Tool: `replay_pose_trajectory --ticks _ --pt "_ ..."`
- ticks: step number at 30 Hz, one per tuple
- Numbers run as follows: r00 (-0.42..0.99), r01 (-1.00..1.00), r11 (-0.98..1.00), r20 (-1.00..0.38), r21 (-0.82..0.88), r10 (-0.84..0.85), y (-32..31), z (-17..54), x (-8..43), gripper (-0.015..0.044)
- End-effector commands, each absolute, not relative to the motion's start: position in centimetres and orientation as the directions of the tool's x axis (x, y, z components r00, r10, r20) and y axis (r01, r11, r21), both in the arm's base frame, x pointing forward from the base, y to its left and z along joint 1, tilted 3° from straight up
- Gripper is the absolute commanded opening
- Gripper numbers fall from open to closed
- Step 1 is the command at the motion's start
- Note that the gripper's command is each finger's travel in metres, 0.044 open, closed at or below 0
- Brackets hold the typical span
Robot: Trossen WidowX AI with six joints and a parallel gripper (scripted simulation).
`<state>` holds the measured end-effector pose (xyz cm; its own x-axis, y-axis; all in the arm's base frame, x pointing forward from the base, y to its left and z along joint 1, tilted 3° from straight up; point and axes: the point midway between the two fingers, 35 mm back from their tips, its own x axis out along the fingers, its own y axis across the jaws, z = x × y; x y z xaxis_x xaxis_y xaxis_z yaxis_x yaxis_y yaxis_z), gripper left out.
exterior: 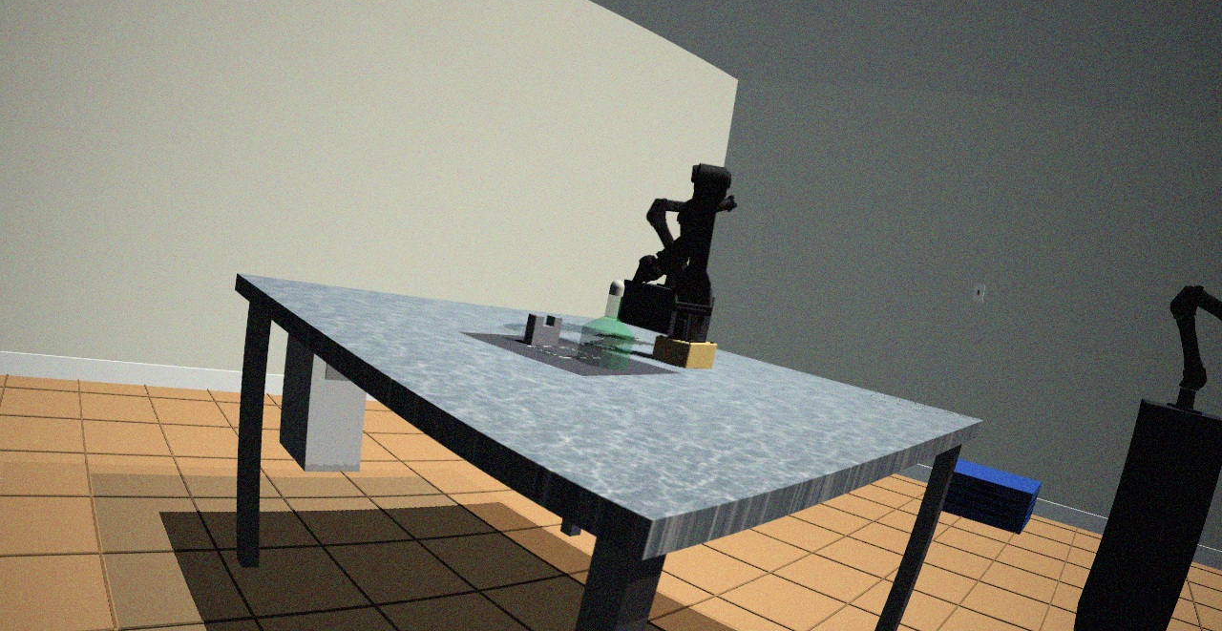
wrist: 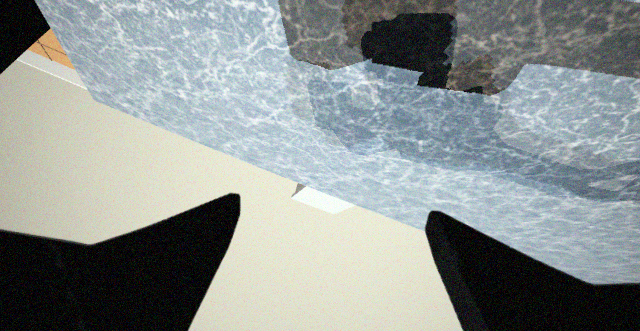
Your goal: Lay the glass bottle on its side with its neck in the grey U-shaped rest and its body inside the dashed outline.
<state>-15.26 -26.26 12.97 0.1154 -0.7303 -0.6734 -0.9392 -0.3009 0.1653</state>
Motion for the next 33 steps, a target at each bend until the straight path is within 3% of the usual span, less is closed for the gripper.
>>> replay_pose_trajectory --ticks 1,8,12,17,21,26,33 --pt "0.118 -0.936 -0.307 -0.674 0.169 -0.729 -26.3 13.0 -15.2 0.0426" --pt "0.199 -0.760 -0.560 -0.701 0.330 -0.684 -28.2 13.0 -11.1 0.0440" --pt "0.272 -0.490 -0.738 -0.723 0.464 -0.635 -29.5 13.2 -6.8 0.0440" --pt "0.346 -0.118 -0.815 -0.746 0.567 -0.569 -30.1 13.4 -1.4 0.0440" --pt "0.387 0.189 -0.770 -0.767 0.609 -0.512 -29.9 13.5 2.5 0.0440" --pt "0.436 0.545 -0.569 -0.787 0.616 -0.436 -28.9 13.7 7.9 0.0440" --pt "0.466 0.797 -0.238 -0.815 0.556 -0.344 -26.7 14.0 13.6 0.0440"
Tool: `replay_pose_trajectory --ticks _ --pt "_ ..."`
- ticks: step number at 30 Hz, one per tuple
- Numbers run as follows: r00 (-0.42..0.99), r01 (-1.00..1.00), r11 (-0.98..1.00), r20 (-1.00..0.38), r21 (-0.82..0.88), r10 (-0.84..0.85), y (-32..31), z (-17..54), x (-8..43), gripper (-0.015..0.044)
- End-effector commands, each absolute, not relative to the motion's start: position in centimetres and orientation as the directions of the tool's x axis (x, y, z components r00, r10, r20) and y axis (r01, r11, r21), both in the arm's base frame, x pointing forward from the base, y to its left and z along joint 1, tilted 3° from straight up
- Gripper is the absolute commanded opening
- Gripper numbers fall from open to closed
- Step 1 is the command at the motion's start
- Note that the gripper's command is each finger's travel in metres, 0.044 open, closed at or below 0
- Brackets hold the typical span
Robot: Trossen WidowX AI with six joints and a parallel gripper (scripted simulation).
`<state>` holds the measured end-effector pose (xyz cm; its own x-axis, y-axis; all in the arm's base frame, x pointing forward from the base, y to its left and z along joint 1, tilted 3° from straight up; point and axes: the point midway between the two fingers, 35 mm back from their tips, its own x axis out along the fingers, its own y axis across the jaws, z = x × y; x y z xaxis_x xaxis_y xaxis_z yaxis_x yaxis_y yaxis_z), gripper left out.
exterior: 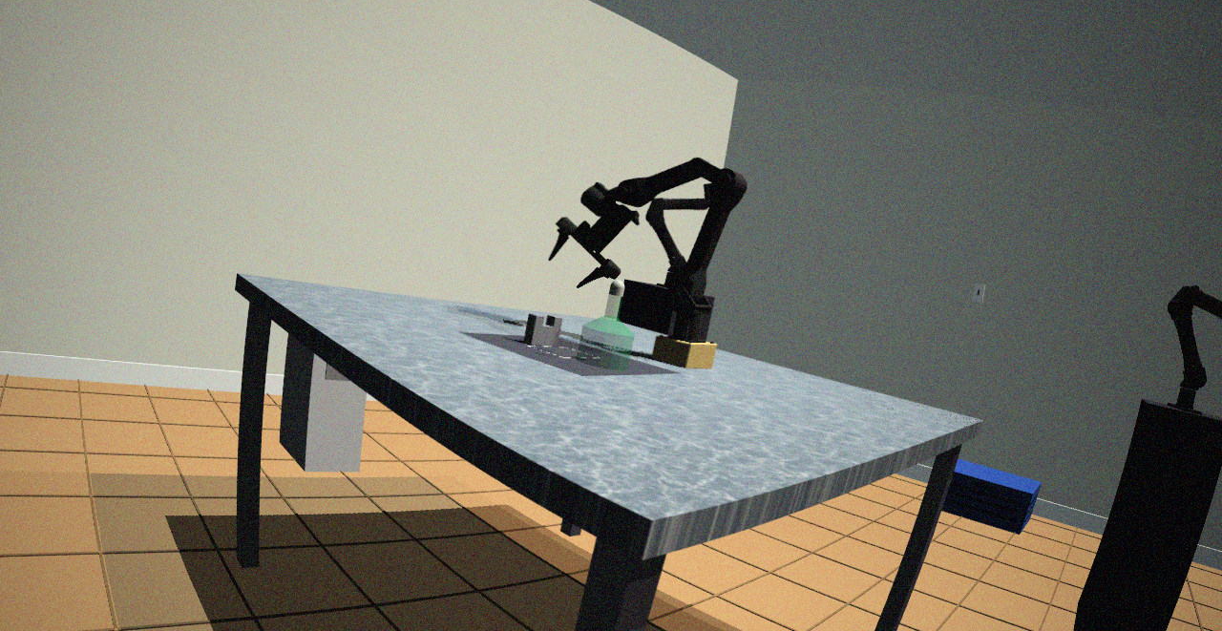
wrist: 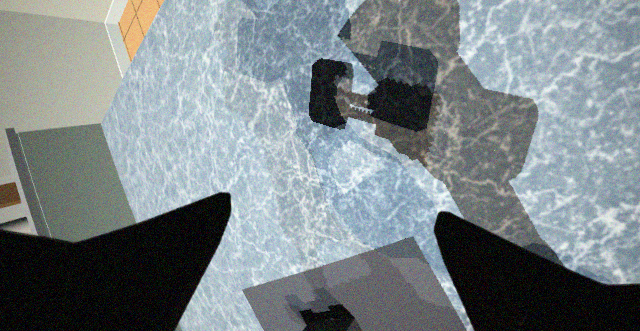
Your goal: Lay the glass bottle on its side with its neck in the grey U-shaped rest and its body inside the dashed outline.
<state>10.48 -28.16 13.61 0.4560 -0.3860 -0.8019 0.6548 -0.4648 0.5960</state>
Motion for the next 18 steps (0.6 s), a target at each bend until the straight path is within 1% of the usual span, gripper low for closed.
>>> replay_pose_trajectory --ticks 1,5,8,11,13,15,18 --pt "0.467 0.825 -0.167 -0.818 0.540 -0.335 -26.3 14.1 14.4 0.0440" --pt "0.482 0.876 0.139 -0.827 0.461 -0.290 -24.2 14.6 17.7 0.0440" --pt "0.496 0.829 0.422 -0.831 0.368 -0.251 -21.9 15.1 20.7 0.0440" --pt "0.511 0.694 0.673 -0.833 0.255 -0.212 -19.1 15.7 23.5 0.0440" --pt "0.517 0.577 0.797 -0.835 0.178 -0.188 -17.2 15.9 24.8 0.0440" --pt "0.520 0.446 0.890 -0.837 0.097 -0.169 -15.2 16.2 25.9 0.0440" --pt "0.530 0.240 0.971 -0.836 -0.014 -0.143 -12.6 16.7 27.3 0.0440"
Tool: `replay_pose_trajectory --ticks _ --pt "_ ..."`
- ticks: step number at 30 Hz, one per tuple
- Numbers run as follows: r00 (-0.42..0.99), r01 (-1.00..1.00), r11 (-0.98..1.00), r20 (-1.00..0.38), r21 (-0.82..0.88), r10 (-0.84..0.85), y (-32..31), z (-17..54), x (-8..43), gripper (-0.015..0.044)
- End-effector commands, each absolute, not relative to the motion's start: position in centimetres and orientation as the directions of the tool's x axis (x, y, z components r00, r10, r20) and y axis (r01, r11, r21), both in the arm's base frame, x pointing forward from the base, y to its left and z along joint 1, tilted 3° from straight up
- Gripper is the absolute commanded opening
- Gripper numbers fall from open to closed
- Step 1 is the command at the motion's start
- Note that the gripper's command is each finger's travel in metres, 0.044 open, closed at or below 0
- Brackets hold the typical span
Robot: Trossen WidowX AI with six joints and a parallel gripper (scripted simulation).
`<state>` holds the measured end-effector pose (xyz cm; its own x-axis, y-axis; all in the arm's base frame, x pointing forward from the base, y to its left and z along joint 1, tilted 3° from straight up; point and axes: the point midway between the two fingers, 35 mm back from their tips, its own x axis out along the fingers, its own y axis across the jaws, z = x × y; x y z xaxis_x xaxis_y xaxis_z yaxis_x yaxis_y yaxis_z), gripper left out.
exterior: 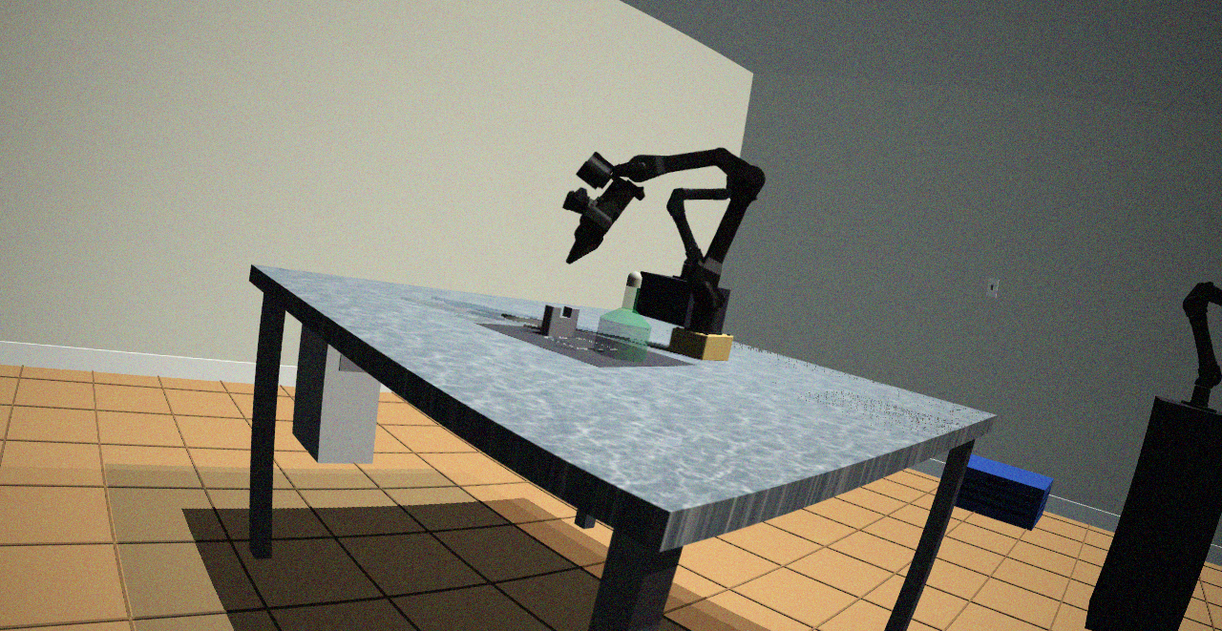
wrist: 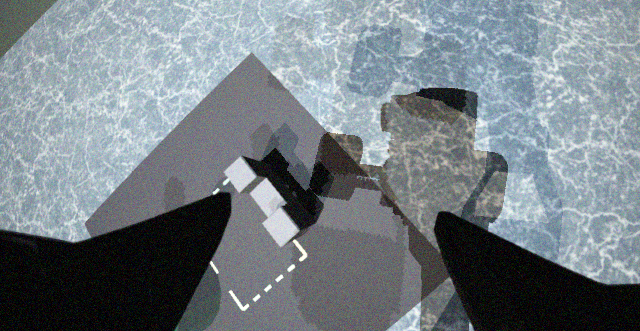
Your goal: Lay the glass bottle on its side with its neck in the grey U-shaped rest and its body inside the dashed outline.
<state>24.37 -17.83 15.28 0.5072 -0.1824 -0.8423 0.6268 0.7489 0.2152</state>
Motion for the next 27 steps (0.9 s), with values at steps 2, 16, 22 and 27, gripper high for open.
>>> replay_pose_trajectory --ticks 2,16,22,27 --pt "0.538 0.098 0.991 -0.833 -0.091 -0.130 -10.8 17.1 28.2 0.0440" --pt "0.565 -0.635 0.645 -0.825 -0.425 0.012 2.1 18.9 30.4 0.0440" --pt "0.486 -0.871 0.084 -0.874 -0.484 0.014 6.8 17.4 28.1 0.0440" --pt "0.446 -0.890 -0.109 -0.895 -0.444 0.004 8.1 16.8 27.3 0.0440"
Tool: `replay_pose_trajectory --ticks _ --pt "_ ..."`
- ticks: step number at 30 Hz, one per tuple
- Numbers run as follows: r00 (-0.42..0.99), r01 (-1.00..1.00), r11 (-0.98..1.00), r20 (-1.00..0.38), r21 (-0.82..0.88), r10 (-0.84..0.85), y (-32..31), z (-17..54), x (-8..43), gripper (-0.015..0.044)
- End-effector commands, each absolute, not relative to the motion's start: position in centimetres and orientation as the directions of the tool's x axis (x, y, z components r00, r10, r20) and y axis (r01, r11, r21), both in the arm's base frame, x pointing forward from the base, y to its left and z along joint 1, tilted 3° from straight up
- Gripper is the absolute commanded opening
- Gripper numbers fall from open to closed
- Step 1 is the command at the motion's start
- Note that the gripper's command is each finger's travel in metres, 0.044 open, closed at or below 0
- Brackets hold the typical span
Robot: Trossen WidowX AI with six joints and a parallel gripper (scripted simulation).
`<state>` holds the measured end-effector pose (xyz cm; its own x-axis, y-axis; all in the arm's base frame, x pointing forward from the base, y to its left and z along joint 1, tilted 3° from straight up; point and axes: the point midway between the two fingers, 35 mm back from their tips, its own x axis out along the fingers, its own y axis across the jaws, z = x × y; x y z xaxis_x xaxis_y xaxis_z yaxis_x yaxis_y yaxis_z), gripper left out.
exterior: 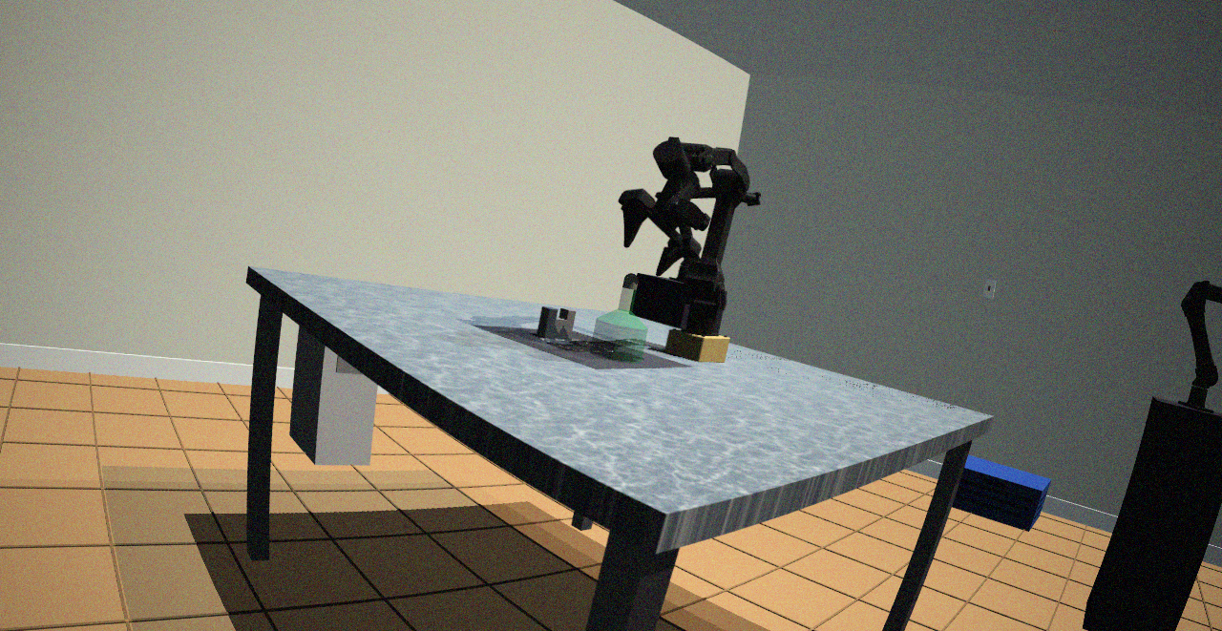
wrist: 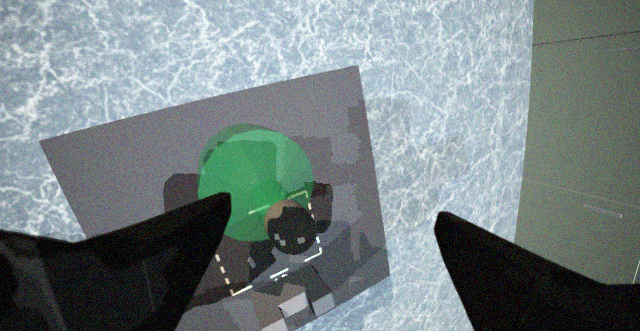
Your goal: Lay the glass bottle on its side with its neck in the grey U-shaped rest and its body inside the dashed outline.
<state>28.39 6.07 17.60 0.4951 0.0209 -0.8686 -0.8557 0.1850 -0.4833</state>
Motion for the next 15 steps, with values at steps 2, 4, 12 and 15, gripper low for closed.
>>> replay_pose_trajectory --ticks 2,4,12,15 --pt "0.399 -0.911 -0.112 -0.917 -0.396 -0.004 8.1 16.4 27.5 0.0440" --pt "0.328 -0.939 -0.114 -0.944 -0.325 -0.014 8.1 15.8 27.9 0.0440" --pt "0.056 -0.994 -0.101 -0.998 -0.051 -0.039 8.1 13.4 28.8 0.0440" --pt "0.056 -0.994 -0.101 -0.998 -0.051 -0.039 8.1 13.4 28.8 0.0440"
